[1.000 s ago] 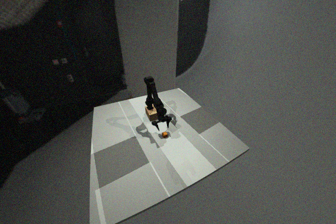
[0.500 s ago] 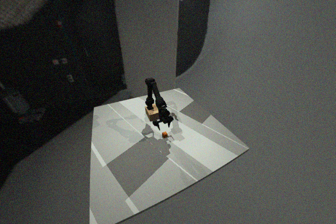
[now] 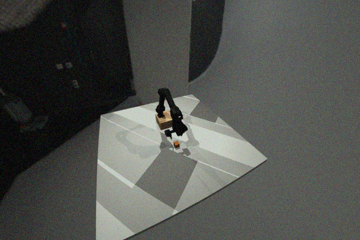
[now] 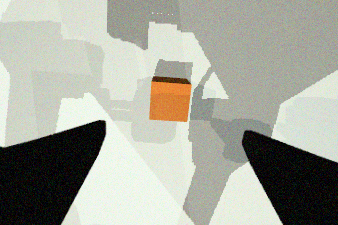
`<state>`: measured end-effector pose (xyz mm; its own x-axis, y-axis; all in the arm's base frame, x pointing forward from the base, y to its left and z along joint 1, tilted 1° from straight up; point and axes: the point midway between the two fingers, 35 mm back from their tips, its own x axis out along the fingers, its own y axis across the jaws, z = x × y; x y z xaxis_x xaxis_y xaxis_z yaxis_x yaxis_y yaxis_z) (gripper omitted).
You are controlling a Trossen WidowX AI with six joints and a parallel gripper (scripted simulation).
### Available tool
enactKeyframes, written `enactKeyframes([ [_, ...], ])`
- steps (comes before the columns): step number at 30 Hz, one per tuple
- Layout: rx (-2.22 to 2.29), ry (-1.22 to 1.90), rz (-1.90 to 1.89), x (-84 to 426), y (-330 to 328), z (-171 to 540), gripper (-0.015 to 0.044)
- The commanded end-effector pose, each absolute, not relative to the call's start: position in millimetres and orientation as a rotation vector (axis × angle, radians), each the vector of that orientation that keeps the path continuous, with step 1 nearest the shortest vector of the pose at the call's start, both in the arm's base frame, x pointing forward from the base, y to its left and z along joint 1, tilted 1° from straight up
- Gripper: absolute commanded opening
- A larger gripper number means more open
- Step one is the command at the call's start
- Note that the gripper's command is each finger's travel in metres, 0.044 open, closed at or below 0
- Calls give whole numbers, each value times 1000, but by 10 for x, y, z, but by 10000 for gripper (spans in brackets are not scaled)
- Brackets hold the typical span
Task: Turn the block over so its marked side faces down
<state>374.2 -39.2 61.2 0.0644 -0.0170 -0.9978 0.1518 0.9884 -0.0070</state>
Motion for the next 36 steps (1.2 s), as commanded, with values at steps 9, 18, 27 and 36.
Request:
enactKeyframes([
  [9, 114, 1523, -121, 3769, -396, 241, 440],
  [18, 114, 1523, -121, 3775, -397, 91, 440],
  [27, 114, 1523, -121, 3780, -397, 33, 440],
  [36, 114, 1523, -121, 3787, -399, -114, 440],
])
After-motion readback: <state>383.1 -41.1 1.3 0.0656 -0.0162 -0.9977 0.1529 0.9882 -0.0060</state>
